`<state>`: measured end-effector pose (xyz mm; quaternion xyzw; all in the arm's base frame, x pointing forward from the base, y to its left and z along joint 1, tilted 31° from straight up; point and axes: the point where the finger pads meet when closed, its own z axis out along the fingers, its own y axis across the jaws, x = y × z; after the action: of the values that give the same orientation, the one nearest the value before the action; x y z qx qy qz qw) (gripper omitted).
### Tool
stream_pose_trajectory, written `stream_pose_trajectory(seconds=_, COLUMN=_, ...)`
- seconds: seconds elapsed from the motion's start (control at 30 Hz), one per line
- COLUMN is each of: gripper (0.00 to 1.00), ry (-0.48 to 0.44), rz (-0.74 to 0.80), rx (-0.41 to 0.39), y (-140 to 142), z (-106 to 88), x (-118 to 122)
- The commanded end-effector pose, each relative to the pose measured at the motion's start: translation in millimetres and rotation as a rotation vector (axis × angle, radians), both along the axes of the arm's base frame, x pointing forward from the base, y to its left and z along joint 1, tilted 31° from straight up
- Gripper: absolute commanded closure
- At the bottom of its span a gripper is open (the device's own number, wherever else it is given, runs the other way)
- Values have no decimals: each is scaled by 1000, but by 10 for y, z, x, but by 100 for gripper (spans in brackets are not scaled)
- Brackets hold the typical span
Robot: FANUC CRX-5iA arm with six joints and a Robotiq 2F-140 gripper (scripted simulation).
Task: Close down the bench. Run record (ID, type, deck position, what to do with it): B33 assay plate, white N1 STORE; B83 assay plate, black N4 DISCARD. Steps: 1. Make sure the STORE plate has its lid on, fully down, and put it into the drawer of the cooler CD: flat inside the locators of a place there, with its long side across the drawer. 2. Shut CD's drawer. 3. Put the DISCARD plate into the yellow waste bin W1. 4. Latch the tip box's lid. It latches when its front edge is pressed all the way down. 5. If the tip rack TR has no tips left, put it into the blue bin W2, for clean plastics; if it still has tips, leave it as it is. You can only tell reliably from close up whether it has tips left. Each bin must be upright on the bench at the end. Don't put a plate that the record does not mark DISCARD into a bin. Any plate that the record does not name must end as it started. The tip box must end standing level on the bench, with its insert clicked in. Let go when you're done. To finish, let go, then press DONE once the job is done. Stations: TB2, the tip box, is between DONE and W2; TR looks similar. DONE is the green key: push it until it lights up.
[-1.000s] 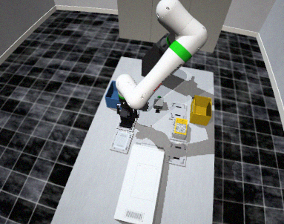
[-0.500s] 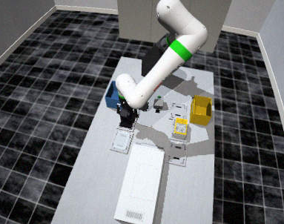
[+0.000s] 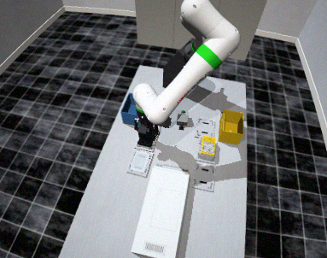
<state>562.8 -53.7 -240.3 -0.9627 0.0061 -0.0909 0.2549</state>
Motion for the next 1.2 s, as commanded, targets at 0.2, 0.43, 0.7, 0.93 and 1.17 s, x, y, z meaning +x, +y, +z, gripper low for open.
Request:
stream_pose_trajectory(seconds=0.2, gripper=90, ry=-2, rz=-1, rx=-1, y=-65, z=104, x=-12)
stream_pose_trajectory(seconds=0.43, gripper=90, ry=-2, rz=-1, rx=-1, y=-105, z=172, x=-27)
stream_pose_trajectory(seconds=0.7, gripper=90, ry=-2, rz=-1, rx=-1, y=-150, z=252, x=-43)
stream_pose_trajectory(seconds=0.93, gripper=90, ry=-2, rz=-1, rx=-1, y=-196, z=332, x=-60)
stream_pose_trajectory(seconds=1.17, gripper=90, ry=-2, rz=-1, rx=-1, y=-229, z=389, x=-72)
